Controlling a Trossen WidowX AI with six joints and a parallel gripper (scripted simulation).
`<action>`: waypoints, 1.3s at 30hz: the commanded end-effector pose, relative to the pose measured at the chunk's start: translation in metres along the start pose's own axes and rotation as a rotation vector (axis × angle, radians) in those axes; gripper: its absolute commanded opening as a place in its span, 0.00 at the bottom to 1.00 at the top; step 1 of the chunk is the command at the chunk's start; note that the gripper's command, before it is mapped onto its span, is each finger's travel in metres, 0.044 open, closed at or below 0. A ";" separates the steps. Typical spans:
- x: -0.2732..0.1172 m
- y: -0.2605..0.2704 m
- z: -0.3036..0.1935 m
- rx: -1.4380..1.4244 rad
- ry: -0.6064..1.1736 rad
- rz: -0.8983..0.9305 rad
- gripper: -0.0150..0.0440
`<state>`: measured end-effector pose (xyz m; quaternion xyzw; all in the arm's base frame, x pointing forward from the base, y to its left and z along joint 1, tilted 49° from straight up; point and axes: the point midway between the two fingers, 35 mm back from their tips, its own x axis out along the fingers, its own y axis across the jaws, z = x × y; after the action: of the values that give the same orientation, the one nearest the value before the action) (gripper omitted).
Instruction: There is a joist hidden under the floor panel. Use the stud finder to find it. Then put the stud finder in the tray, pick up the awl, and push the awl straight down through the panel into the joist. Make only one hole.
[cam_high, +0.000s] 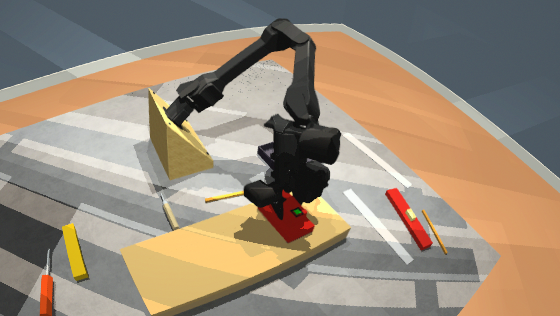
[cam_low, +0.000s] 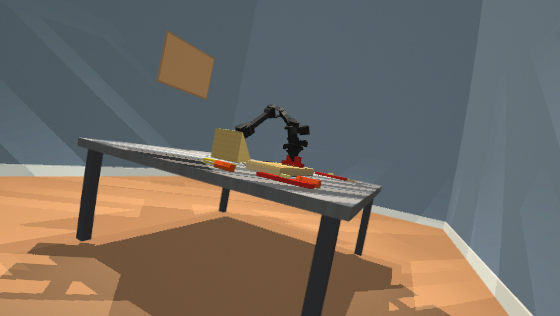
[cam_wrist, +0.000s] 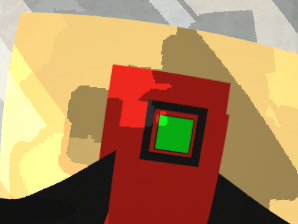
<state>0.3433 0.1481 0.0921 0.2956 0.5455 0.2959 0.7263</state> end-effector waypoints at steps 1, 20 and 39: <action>0.000 0.011 0.000 -0.004 0.002 0.002 0.25; 0.000 0.051 0.000 -0.004 0.001 0.004 0.25; 0.000 0.063 0.000 -0.004 0.001 0.005 0.25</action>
<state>0.3371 0.1869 0.1377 0.2953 0.5441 0.2981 0.7266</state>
